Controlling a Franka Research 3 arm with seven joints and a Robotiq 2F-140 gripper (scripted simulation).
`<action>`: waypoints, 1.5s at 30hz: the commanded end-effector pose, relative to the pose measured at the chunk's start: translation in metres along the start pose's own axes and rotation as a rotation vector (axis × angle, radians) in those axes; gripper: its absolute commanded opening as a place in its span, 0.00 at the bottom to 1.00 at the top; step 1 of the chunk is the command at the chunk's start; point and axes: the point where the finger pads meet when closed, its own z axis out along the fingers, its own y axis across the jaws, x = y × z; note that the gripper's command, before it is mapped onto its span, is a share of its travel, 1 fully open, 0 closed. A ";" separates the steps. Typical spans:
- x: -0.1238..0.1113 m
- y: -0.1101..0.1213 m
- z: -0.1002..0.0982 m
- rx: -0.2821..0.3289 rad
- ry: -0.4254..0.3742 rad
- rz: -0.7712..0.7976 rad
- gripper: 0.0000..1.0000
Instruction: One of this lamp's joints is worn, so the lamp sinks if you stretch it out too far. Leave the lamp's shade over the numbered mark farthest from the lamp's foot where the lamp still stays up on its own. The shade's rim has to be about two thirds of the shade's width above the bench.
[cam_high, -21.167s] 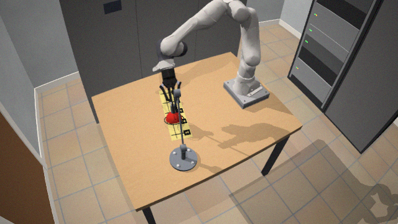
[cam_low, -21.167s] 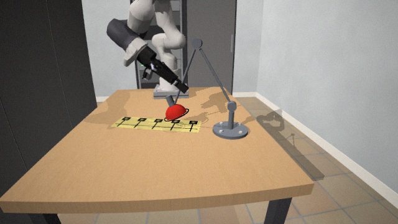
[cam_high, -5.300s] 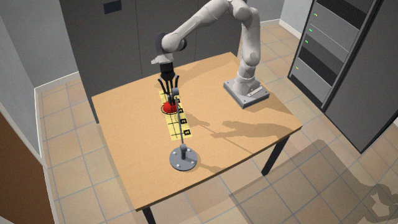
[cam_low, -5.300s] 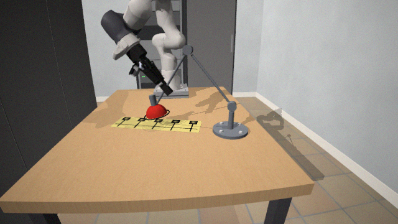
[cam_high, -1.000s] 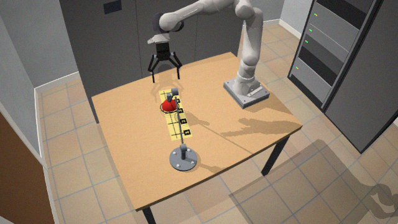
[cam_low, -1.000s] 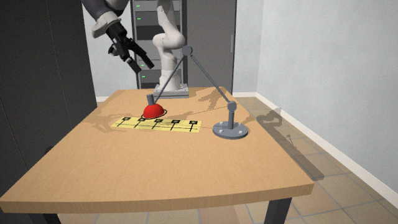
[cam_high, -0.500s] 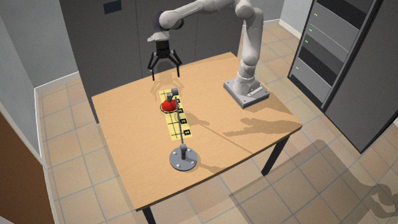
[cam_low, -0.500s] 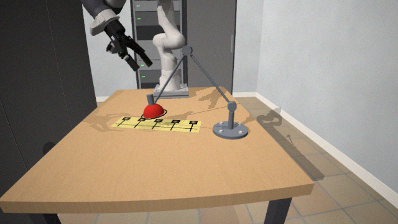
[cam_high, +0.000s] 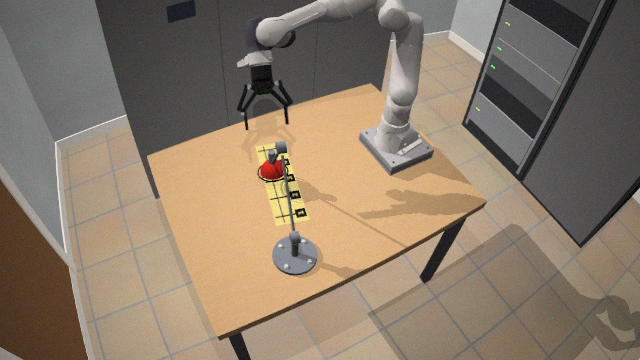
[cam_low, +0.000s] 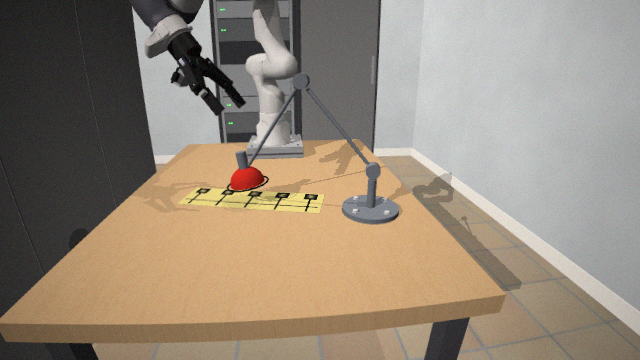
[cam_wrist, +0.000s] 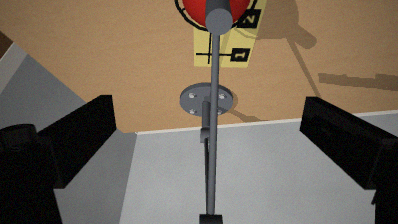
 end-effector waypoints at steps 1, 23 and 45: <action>0.000 0.000 0.000 0.001 0.000 -0.001 1.00; 0.000 0.000 0.000 0.000 0.000 0.000 1.00; -0.031 0.012 0.020 -0.022 0.201 -0.002 1.00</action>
